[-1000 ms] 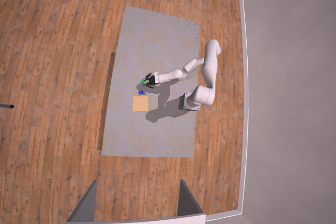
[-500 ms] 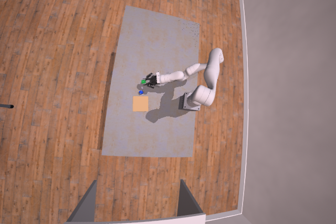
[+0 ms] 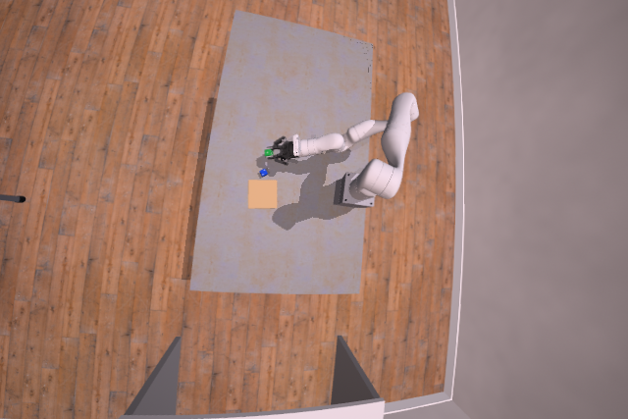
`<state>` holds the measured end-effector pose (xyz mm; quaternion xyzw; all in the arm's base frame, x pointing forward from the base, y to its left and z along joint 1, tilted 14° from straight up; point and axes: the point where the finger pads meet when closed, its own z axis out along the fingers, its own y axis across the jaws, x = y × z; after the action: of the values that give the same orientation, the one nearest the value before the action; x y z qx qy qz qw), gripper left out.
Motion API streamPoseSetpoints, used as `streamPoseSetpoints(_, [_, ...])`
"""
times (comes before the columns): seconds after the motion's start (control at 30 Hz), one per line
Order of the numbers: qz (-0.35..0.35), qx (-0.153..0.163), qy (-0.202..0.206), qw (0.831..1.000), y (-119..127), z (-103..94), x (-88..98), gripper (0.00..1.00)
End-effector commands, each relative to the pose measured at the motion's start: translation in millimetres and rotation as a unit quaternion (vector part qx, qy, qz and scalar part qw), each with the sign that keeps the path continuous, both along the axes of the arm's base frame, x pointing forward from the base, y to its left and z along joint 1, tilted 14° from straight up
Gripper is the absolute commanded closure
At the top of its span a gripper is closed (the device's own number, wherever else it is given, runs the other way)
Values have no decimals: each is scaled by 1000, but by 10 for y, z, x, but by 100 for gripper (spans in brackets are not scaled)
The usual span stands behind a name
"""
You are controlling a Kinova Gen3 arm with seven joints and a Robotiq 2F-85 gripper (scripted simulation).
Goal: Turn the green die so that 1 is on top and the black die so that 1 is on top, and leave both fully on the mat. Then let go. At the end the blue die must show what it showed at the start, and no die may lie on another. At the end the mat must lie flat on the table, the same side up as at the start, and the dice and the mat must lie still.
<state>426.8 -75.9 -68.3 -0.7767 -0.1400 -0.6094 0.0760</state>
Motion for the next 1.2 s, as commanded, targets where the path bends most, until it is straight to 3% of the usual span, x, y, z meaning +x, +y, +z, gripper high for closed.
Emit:
streamPoseSetpoints(0.0, [-1,0,0,1000,-3,0,2,74])
streamPoseSetpoints(0.23, [0,0,0,1000,-1,-115,30,74])
streamPoseSetpoints(0.47, [-1,0,0,1000,4,-370,93,74])
streamPoseSetpoints(1.17, [-1,0,0,1000,7,-524,131,74])
